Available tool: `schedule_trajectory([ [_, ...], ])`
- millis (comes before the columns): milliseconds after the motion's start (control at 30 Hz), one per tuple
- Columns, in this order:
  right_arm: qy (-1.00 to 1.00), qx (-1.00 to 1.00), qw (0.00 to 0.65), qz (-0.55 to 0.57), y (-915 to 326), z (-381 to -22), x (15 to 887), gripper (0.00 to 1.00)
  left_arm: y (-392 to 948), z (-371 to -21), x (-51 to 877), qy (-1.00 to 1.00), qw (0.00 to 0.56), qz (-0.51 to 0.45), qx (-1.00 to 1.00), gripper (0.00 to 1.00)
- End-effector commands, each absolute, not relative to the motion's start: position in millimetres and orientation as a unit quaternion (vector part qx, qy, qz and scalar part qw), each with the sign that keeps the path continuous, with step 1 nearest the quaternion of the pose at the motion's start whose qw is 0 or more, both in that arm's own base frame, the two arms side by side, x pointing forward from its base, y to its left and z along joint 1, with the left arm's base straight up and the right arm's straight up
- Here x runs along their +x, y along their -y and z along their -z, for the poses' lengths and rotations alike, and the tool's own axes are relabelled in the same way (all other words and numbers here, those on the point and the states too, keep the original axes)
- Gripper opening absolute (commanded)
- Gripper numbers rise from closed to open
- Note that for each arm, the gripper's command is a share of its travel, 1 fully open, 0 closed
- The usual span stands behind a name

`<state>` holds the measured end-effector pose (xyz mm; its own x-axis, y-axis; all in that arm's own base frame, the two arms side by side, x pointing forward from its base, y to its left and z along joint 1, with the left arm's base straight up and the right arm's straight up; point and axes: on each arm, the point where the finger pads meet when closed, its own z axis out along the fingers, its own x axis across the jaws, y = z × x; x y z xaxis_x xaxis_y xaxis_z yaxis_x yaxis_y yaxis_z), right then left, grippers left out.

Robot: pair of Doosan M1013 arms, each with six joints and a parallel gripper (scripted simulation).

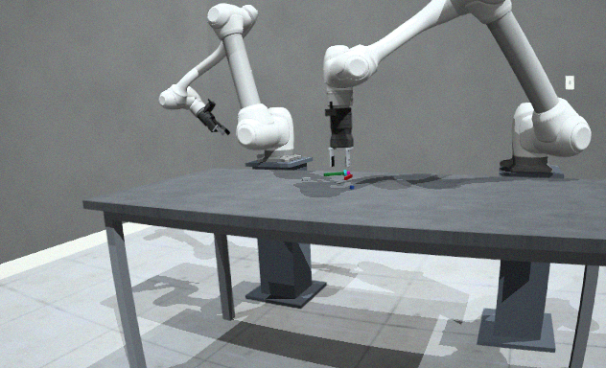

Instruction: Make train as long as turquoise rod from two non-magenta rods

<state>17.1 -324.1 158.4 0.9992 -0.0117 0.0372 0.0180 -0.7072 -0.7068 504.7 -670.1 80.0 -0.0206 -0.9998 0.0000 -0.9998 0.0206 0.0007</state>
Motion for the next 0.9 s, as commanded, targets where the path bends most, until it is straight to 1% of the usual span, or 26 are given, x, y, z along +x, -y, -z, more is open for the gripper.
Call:
schedule_trajectory([
  [0,0.002,-0.924,0.382,0.02,324.4,-158.8,17.2,1.0,670.5,-81.5,505.1,0.714,0.0,-0.001,0.7,1.0],
  [400,0.002,-0.924,0.382,0.02,324.4,-158.8,17.2,1.0,670.8,-81.6,503.6,0.714,0.0,-0.001,0.7,1.0],
  [500,0.002,-0.924,0.382,0.02,324.4,-158.8,17.2,1.0,678.7,-84.3,460.7,0.709,0.0,-0.001,0.705,1.0],
  [667,0.002,-0.924,0.382,0.02,324.4,-158.8,17.2,1.0,683.8,-86.7,416.8,0.704,0.0,-0.001,0.71,1.0],
  [733,0.002,-0.924,0.382,0.02,324.4,-158.8,17.2,1.0,683.8,-86.7,416.8,0.704,0.0,-0.001,0.71,1.0],
  [800,0.002,-0.924,0.382,0.02,324.4,-158.8,17.2,1.0,685.8,-88.3,383.7,0.7,0.0,-0.001,0.714,1.0],
  [867,0.002,-0.924,0.382,0.02,324.4,-158.8,17.2,1.0,685.9,-88.6,377.9,0.699,0.0,-0.001,0.715,1.0],
])
